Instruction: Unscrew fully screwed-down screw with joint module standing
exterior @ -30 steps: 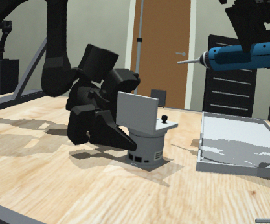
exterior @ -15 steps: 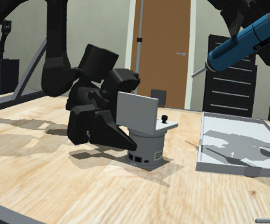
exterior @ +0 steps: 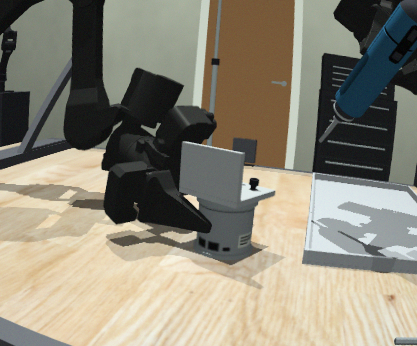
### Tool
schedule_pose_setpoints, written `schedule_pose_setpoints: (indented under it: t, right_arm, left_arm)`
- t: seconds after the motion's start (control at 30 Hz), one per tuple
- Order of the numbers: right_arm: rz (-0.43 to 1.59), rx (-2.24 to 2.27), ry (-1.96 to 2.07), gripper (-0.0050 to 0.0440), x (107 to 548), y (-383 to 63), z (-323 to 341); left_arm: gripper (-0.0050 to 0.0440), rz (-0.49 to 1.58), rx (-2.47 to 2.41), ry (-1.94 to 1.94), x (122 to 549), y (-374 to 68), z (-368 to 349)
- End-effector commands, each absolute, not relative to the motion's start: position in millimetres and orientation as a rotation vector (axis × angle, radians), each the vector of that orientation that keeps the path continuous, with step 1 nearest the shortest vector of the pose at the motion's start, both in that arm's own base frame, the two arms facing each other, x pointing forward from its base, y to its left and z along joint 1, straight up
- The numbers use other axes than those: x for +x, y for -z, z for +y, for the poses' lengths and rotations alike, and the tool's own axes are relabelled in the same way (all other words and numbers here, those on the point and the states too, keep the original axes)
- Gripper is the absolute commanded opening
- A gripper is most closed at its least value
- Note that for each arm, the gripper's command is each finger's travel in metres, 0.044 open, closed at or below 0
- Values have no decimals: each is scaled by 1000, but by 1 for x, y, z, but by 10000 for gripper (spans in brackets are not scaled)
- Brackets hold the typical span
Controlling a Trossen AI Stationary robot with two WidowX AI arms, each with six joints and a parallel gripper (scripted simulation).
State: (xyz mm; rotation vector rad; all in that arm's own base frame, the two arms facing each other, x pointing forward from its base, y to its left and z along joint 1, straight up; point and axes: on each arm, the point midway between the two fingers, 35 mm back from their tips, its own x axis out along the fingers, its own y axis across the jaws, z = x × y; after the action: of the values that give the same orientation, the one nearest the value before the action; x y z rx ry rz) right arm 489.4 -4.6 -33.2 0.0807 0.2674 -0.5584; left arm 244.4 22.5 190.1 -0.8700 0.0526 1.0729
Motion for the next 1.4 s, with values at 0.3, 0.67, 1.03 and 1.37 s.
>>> schedule_pose_setpoints:
  t: [0.3,0.67,1.03,1.37]
  right_arm:
    - [244,92,555,244,493,22,-3]
    - [244,92,555,244,493,22,-3]
    - [244,92,555,244,493,22,-3]
    - [244,92,555,244,493,22,-3]
  left_arm:
    - [161,70,-735,-917,234,-185,29]
    - [161,128,-613,-813,238,-176,27]
    - [161,165,-488,-694,246,-175,22]
    - [161,172,-352,-543,256,-181,18]
